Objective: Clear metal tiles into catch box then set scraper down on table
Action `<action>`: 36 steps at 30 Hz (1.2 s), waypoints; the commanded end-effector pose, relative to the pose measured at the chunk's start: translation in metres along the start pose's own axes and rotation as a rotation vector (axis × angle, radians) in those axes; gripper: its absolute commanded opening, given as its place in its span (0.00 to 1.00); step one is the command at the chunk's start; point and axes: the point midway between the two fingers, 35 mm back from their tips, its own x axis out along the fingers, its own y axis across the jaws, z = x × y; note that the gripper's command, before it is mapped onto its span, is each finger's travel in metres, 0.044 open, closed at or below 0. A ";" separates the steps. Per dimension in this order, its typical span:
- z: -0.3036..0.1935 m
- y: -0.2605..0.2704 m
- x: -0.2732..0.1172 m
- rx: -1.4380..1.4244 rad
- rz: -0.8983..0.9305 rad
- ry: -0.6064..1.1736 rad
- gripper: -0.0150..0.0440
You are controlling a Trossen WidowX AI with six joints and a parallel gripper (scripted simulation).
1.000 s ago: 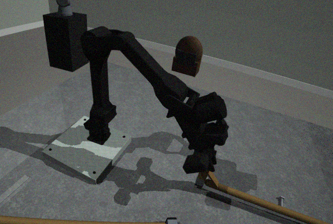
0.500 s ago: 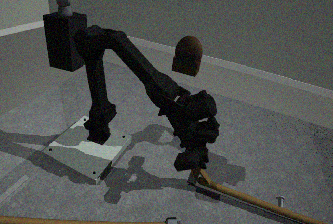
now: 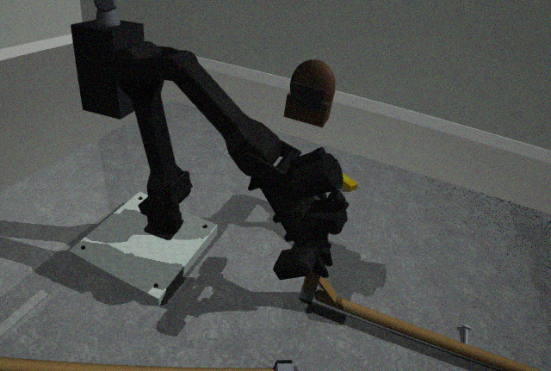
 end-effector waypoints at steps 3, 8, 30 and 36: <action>-0.001 0.000 -0.002 0.003 -0.002 -0.008 0.25; -0.001 0.000 -0.001 0.002 -0.001 -0.004 0.25; -0.003 0.000 -0.001 0.000 0.000 0.003 0.25; -0.003 0.000 -0.001 0.000 0.000 0.003 0.25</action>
